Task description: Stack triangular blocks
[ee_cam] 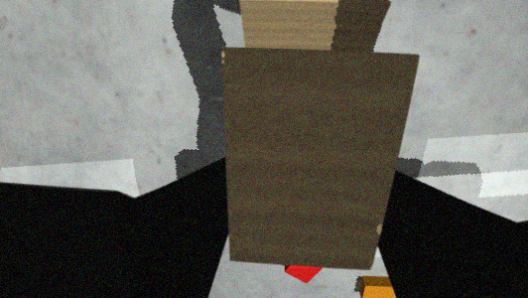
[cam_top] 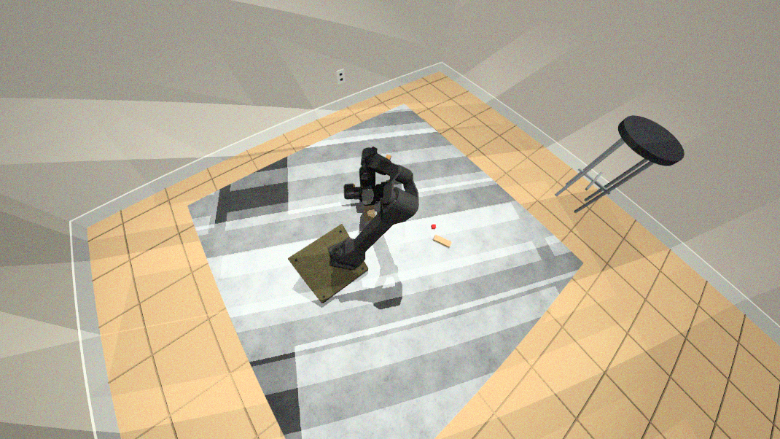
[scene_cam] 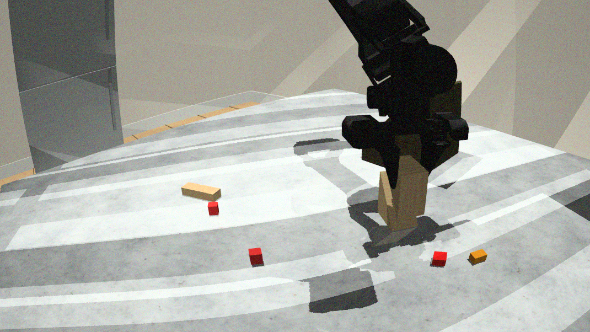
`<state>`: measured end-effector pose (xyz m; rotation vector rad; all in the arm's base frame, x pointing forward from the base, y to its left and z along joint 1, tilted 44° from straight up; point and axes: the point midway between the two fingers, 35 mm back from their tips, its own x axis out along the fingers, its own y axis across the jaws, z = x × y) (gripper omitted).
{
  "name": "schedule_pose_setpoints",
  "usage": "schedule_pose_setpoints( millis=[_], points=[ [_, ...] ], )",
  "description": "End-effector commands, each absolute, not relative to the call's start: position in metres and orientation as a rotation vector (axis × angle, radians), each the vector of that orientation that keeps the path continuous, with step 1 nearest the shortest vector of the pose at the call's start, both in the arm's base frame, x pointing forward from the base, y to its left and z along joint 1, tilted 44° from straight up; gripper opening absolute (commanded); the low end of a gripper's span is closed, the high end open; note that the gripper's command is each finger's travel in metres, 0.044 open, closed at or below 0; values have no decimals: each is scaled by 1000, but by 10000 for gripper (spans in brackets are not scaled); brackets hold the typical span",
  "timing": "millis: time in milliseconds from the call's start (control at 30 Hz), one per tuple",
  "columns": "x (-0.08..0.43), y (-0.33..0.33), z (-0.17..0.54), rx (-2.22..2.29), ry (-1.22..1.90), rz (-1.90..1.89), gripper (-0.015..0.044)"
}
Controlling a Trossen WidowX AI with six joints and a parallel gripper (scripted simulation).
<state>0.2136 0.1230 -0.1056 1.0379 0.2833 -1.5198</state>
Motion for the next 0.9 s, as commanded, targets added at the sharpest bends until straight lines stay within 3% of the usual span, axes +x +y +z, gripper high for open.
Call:
schedule_pose_setpoints(
  millis=[0, 867],
  points=[
    [213, 120, -108, 1038, 285, -1510, 0],
    [213, 118, -108, 1041, 281, -1493, 0]
  ],
)
